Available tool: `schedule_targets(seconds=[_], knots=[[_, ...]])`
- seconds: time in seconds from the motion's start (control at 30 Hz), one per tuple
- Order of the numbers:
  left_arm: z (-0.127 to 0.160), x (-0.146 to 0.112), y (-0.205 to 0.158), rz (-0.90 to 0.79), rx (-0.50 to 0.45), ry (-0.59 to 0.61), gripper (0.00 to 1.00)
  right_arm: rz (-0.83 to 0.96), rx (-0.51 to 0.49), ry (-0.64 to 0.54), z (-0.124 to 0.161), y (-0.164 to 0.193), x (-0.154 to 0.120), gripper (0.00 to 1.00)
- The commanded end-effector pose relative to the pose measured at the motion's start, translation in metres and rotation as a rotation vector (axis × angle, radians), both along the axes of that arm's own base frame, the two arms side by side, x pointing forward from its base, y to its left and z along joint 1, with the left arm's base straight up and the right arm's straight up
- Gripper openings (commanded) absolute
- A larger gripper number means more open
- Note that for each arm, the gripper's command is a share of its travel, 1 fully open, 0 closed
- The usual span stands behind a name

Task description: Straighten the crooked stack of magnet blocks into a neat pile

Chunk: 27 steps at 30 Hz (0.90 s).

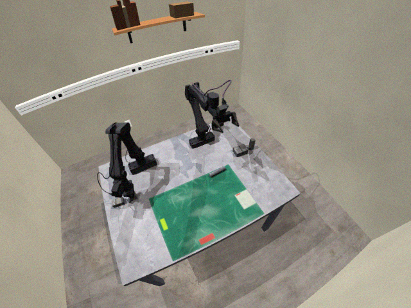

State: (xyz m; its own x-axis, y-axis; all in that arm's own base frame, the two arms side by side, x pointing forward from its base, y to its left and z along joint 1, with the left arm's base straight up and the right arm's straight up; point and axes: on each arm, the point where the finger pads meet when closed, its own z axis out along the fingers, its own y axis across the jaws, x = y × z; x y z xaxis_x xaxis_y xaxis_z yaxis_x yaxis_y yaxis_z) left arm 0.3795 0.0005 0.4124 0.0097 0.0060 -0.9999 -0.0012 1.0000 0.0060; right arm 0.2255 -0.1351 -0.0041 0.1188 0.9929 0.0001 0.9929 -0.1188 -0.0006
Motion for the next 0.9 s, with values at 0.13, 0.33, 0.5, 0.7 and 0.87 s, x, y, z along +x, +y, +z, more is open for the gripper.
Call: schedule_targets(seconds=[0.13,0.33,0.5,0.7,0.87], knots=[[0.0365,-0.0082,-0.001,-0.005,0.001,-0.09,1.0,0.007,-0.044,-0.042,0.0171,-0.0078,0.0089,0.32],[0.0365,-0.0082,-0.001,-0.005,0.001,-0.09,1.0,0.007,-0.044,-0.042,0.0171,-0.0078,0.0089,0.32],[0.0365,-0.0082,-0.001,-0.005,0.001,-0.09,1.0,0.007,-0.044,-0.042,0.0171,-0.0078,0.0089,0.31],[0.0365,-0.0082,-0.001,-0.005,0.001,-0.09,1.0,0.007,-0.044,-0.042,0.0171,-0.0078,0.0089,0.3],[0.0365,-0.0082,-0.001,-0.005,0.001,-0.09,1.0,0.007,-0.044,-0.042,0.0171,-0.0078,0.0089,0.3]])
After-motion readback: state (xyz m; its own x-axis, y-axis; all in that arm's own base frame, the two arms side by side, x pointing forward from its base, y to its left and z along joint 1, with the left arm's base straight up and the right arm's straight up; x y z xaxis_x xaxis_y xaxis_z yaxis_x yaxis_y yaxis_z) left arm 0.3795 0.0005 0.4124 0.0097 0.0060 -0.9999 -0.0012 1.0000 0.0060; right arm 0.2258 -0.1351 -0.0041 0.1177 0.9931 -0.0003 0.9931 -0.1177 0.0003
